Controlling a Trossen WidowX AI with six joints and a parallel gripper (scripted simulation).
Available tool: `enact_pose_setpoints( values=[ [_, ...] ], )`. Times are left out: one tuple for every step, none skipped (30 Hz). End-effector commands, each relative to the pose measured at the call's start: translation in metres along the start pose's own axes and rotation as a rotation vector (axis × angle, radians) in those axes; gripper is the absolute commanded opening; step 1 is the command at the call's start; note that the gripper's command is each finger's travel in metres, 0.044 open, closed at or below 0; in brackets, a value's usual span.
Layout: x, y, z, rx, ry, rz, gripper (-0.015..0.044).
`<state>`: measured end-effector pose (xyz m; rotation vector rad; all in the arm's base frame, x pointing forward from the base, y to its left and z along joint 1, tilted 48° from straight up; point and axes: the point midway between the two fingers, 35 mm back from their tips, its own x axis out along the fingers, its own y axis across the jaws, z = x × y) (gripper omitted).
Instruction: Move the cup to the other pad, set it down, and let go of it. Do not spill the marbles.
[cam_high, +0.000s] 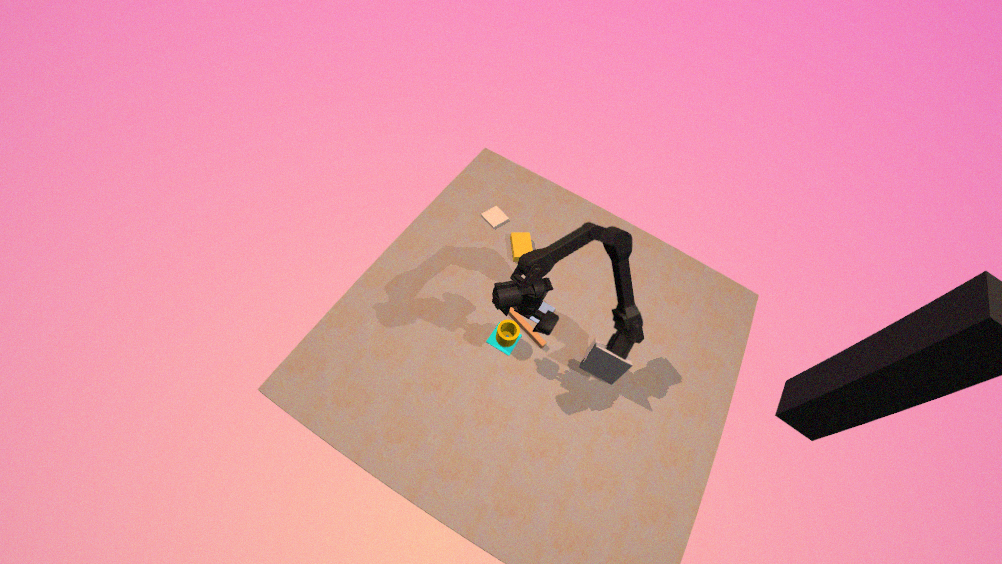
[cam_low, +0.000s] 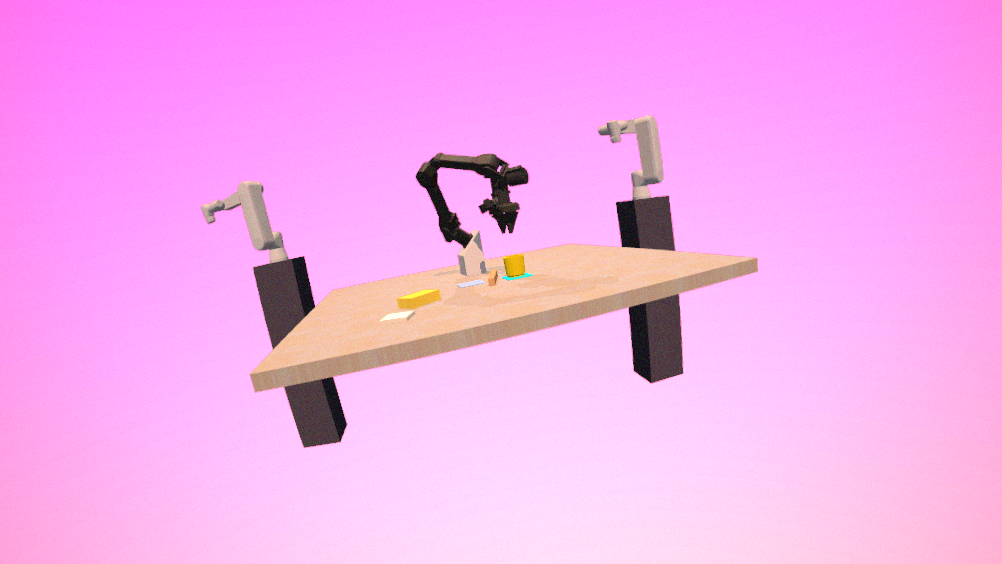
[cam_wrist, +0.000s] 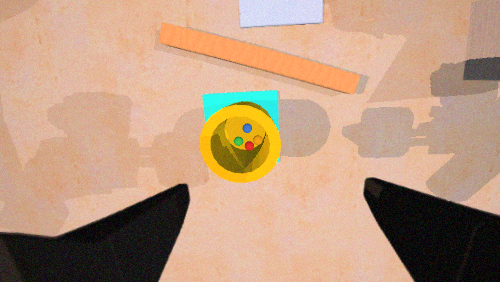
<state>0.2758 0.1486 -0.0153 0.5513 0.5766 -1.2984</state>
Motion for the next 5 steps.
enact_pose_setpoints(
  values=[
    [0.0007, -0.0002, 0.0000, -0.001, 0.000, -0.001, 0.0440],
    [0.0007, -0.0002, 0.0000, -0.001, 0.000, -0.001, 0.0440],
    [0.0007, -0.0002, 0.0000, -0.001, 0.000, -0.001, 0.0440],
    [0.0007, -0.0002, 0.0000, -0.001, 0.000, -0.001, 0.0440],
    [0.0007, -0.0002, 0.0000, -0.001, 0.000, -0.001, 0.0440]
  ],
)
